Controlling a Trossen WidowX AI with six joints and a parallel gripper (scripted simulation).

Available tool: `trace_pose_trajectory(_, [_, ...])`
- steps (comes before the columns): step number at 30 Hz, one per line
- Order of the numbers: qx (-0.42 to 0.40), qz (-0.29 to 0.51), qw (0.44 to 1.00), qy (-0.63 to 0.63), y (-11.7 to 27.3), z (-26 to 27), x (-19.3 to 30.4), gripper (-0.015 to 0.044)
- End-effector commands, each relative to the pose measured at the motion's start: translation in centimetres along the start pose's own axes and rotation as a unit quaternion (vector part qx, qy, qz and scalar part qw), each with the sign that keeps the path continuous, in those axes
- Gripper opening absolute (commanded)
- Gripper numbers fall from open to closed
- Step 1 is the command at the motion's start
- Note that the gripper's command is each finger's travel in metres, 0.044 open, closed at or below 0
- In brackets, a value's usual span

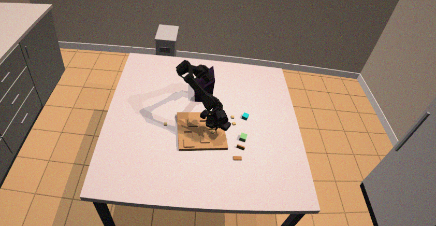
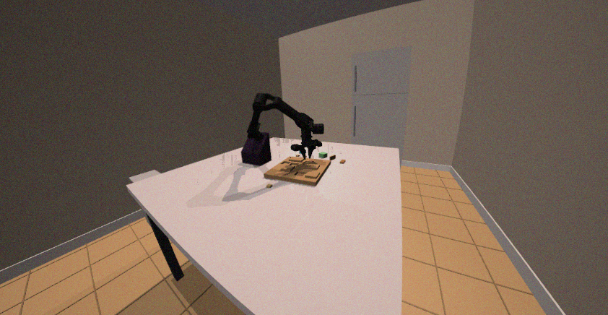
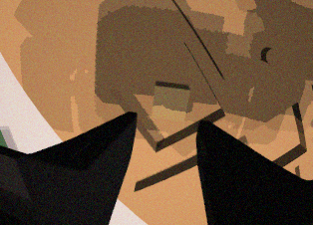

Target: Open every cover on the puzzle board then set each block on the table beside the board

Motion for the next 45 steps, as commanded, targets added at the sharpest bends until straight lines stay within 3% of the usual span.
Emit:
trace_pose_trajectory(1, [0.001, -0.001, 1.0, -0.001, -0.3, 0.0, 0.0, 0.0144])
trace_pose_trajectory(39, [0.002, -0.002, 1.0, -0.001, -3.2, -0.2, 0.0, 0.0144])
trace_pose_trajectory(45, [0.001, 0.0, 1.0, -0.005, -3.0, -0.1, -0.1, 0.0104])
Point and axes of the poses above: the point midway between the two fingers, 35 mm back from their tips, its own y axis back along the fingers, its own z axis across the jaws, x = y × z, the point moved 7 cm from there along y, back along the fingers, and after that the axes turned 5 degrees about -y, right-handed, at the moved point
